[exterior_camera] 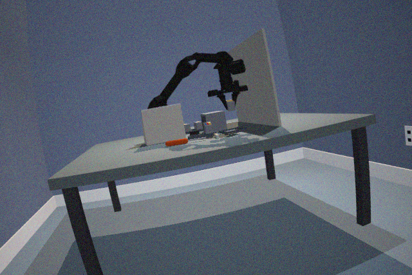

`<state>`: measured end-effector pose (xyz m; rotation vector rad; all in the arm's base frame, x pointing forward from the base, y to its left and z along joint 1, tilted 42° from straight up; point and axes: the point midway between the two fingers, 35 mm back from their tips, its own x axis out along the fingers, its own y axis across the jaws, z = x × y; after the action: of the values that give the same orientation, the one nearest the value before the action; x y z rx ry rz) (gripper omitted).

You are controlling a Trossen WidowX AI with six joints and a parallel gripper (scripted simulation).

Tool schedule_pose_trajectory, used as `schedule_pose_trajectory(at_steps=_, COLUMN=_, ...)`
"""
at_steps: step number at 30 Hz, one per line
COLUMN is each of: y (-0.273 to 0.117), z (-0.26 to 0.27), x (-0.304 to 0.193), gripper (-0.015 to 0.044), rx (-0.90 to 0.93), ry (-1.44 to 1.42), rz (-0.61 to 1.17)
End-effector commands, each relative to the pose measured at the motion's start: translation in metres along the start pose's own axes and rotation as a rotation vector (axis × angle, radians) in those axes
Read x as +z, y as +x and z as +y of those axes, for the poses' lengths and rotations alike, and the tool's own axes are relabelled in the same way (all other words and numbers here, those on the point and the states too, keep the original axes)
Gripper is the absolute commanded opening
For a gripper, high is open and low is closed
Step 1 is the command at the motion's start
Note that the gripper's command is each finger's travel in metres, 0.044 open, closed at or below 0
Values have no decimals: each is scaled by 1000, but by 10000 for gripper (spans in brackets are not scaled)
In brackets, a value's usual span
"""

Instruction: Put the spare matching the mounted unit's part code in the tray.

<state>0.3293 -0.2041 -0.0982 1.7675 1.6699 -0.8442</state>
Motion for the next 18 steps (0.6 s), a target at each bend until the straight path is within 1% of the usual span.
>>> schedule_pose_trajectory(at_steps=1, y=5, z=-1, x=0, gripper=0, rx=1, ry=6, rz=6)
schedule_pose_trajectory(at_steps=18, y=19, z=0, x=0, gripper=0, rx=1, ry=5, rz=6)
